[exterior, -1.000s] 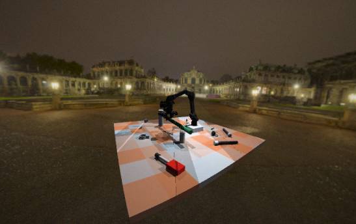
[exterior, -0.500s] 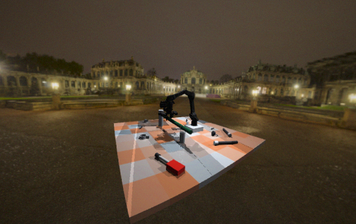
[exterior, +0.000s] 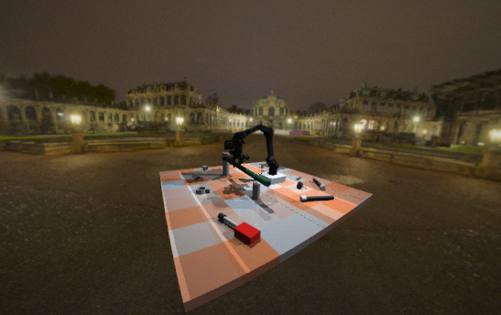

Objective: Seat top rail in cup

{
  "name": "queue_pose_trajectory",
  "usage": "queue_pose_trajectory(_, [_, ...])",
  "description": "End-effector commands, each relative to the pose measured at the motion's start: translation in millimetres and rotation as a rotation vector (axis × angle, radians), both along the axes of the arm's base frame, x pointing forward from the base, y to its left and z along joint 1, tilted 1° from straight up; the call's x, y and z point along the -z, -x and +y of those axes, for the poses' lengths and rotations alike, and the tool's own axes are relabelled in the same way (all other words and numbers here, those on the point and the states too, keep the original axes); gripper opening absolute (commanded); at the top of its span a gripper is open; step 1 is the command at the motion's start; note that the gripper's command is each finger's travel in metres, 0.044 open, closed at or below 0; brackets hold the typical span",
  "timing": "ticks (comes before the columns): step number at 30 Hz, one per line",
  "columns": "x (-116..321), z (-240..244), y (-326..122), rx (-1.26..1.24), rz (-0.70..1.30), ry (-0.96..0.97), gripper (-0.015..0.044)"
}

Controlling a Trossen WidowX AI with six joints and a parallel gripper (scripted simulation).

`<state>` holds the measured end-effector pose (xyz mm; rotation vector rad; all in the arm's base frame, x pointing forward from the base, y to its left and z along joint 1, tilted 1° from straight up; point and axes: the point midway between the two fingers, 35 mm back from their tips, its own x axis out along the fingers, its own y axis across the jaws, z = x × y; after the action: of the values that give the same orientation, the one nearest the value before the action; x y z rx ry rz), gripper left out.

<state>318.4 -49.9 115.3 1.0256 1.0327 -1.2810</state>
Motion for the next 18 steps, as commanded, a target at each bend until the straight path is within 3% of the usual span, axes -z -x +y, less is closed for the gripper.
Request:
queue_pose_trajectory(1, [-7.0,-11.9,1.3,0.011,-0.004,0.028,0.0000])
queue_pose_trajectory(18, [-9.5,-19.9,-1.0,0.011,-0.004,0.029,0.0000])
